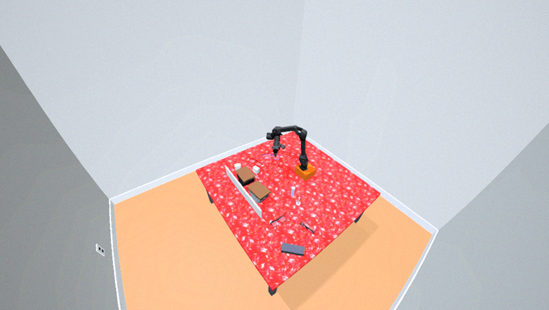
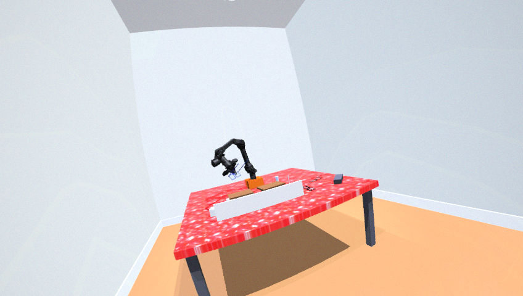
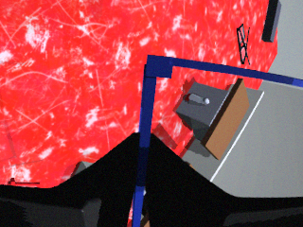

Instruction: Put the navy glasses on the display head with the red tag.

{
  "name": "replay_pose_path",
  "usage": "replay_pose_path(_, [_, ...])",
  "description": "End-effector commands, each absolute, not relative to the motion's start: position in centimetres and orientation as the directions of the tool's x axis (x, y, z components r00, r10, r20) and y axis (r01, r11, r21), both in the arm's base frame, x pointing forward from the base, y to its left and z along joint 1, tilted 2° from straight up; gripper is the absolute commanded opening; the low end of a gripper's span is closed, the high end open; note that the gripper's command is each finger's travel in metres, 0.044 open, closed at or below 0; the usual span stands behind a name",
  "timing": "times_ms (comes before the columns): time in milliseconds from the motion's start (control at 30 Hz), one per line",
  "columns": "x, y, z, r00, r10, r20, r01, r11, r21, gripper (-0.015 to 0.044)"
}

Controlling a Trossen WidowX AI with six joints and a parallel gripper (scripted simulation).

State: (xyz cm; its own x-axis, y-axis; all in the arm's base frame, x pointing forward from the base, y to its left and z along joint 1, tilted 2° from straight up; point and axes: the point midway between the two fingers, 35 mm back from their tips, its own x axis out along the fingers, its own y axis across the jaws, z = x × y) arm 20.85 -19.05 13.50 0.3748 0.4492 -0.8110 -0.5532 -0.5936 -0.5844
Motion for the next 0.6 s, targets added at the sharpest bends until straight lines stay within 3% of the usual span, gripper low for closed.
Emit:
replay_pose_path(0, [20.0, -20.4, 14.0, 0.427, 0.439, -0.791, -0.57, -0.548, -0.612, 0.0])
replay_pose_path(333, [17.2, -23.5, 15.3, 0.55, 0.388, -0.74, -0.605, -0.426, -0.673, 0.0])
replay_pose_path(567, [17.4, -23.2, 15.1, 0.533, 0.394, -0.749, -0.608, -0.437, -0.663, 0.0])
